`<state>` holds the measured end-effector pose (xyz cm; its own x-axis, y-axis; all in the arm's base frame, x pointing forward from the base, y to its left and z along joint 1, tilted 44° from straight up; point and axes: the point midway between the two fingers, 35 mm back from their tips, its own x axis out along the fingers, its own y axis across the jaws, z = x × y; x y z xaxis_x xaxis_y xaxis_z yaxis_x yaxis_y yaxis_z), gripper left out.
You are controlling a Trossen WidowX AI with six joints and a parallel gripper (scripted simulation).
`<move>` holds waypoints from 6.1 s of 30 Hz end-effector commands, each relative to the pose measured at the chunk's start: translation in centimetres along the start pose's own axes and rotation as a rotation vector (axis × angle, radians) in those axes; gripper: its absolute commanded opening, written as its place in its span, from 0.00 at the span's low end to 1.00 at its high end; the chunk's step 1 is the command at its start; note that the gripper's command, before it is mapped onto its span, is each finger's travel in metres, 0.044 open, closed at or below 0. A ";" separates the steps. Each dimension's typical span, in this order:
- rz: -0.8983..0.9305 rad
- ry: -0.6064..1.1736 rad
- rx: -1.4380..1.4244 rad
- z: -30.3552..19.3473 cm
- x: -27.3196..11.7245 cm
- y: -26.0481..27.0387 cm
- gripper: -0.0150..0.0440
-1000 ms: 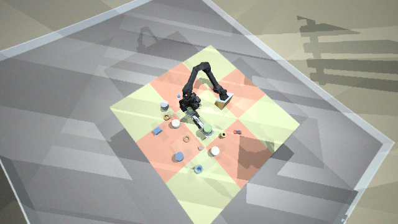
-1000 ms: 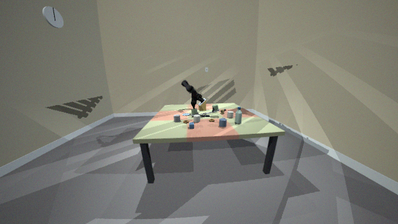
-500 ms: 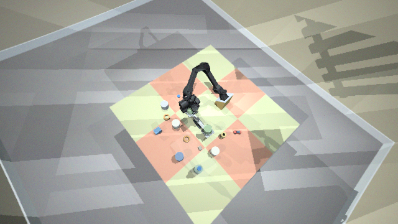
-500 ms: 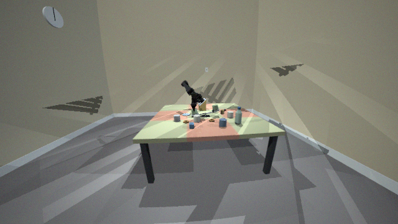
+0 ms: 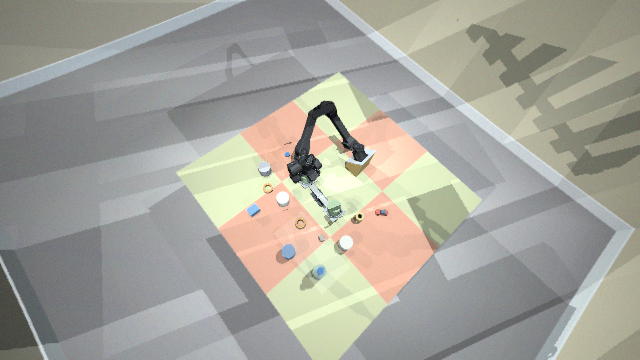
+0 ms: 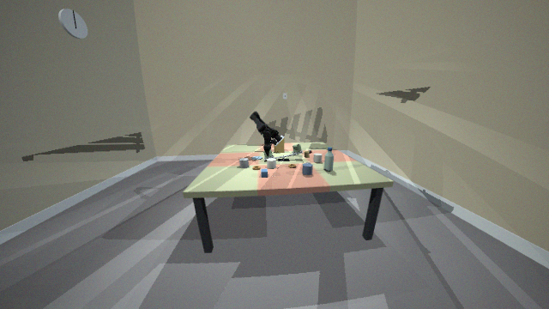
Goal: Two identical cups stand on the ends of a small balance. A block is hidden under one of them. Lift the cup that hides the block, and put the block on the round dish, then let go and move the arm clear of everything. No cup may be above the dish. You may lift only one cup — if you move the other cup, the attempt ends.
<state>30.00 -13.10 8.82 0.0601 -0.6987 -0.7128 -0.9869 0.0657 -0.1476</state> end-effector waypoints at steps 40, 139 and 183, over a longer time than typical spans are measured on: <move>0.010 -0.010 -0.010 0.3 -0.4 0.1 0.25; 0.020 -0.012 -0.020 0.4 -11.4 0.4 0.25; 0.020 -0.012 -0.020 0.4 -11.4 0.4 0.25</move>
<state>29.00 -4.84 16.68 0.0426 -0.6889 -0.7236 -0.9903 0.0670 -0.1221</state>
